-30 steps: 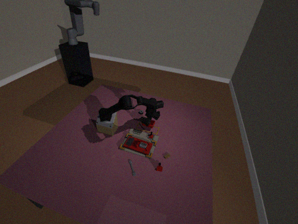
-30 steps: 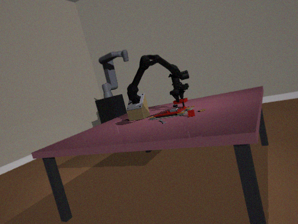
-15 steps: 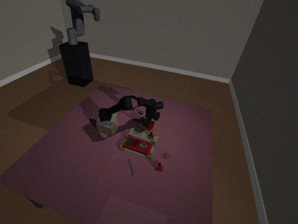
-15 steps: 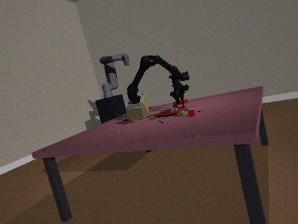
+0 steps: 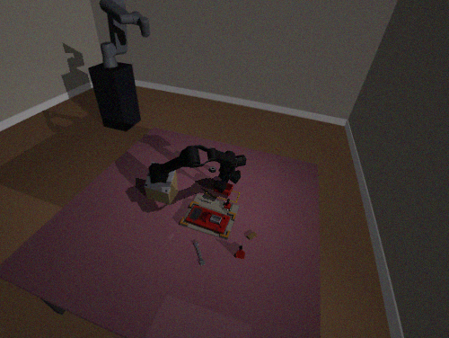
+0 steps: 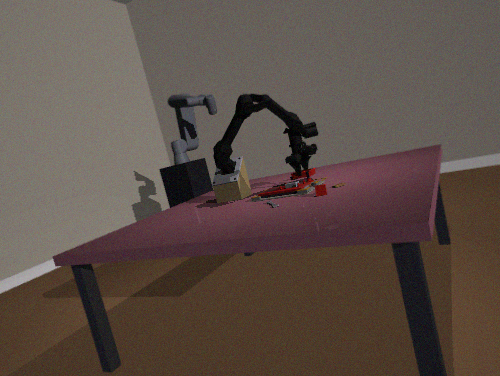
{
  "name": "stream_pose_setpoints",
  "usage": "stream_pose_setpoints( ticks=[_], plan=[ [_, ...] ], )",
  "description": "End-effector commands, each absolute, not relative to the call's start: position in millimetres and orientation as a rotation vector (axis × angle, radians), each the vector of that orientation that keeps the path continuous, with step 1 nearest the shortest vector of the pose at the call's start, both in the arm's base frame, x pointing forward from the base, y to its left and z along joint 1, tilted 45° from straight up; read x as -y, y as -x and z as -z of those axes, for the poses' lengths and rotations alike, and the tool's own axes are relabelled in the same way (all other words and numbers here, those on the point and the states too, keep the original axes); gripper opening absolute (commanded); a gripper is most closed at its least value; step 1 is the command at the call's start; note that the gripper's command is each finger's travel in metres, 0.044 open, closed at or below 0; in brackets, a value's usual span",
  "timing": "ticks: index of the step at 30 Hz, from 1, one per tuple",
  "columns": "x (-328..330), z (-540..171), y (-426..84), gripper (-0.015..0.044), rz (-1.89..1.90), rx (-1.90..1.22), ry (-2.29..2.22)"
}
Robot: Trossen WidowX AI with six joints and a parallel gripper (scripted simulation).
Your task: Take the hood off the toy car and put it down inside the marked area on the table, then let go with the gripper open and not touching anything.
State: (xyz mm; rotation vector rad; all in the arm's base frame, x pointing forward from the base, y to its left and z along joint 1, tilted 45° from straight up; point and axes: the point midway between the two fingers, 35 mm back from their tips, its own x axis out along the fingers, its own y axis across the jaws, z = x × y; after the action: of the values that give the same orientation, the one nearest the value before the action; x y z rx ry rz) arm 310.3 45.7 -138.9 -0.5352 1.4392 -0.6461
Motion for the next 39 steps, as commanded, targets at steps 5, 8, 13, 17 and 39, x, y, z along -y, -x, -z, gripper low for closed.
stream_pose_setpoints(
  ticks=[5,8,13,17,39],
  plan=[
    [-41,142,-309,0.0000,0.648,-1.439,0.545],
    [-40,143,-309,0.0000,0.648,-1.439,0.545],
    [-38,145,-308,0.0000,0.648,-1.439,0.546],
    [-37,145,-308,0.0000,0.648,-1.439,0.546],
    [-29,153,-309,0.0000,0.649,-1.439,0.546]
  ],
)
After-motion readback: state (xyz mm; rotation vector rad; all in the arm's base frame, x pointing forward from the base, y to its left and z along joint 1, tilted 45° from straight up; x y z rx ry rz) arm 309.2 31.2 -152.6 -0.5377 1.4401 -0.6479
